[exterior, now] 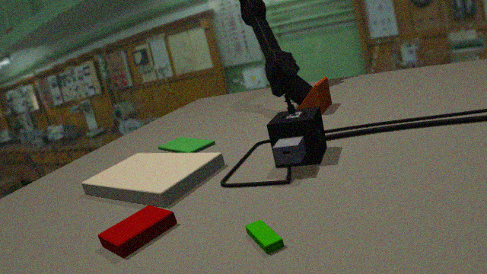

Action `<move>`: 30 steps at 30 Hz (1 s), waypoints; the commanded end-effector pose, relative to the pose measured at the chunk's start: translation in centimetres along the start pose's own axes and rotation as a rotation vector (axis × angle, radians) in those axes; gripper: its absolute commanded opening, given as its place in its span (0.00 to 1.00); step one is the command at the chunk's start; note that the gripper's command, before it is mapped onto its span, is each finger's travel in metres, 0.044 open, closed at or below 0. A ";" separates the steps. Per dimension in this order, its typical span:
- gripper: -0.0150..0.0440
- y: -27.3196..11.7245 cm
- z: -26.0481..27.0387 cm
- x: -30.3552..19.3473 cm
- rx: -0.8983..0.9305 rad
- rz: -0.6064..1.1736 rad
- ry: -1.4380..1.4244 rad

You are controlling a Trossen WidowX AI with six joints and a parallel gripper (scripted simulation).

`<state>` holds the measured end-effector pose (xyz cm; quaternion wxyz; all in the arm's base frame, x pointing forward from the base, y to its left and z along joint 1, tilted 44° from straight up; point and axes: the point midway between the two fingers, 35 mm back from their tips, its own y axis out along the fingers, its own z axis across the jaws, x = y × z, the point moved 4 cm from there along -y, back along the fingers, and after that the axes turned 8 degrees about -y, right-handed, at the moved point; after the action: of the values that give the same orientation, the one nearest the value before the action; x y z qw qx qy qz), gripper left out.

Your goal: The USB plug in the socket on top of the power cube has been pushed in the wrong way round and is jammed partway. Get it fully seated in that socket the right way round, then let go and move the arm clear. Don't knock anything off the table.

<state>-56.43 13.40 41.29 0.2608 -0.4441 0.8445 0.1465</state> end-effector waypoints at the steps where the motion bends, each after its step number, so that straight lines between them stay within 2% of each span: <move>1: 0.98 0.2 0.4 -0.2 0.011 0.003 0.001; 4: 1.00 2.4 6.3 -3.7 0.160 0.047 0.019; 9: 1.00 3.7 13.2 -8.2 0.328 0.108 0.063; 16: 1.00 2.6 26.3 -16.9 0.644 0.271 0.226; 23: 1.00 -3.3 38.8 -25.1 0.976 0.449 0.355; 30: 1.00 -13.6 49.4 -31.7 1.304 0.655 0.528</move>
<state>-19.31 50.30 20.36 0.2183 0.0065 0.8986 -0.3806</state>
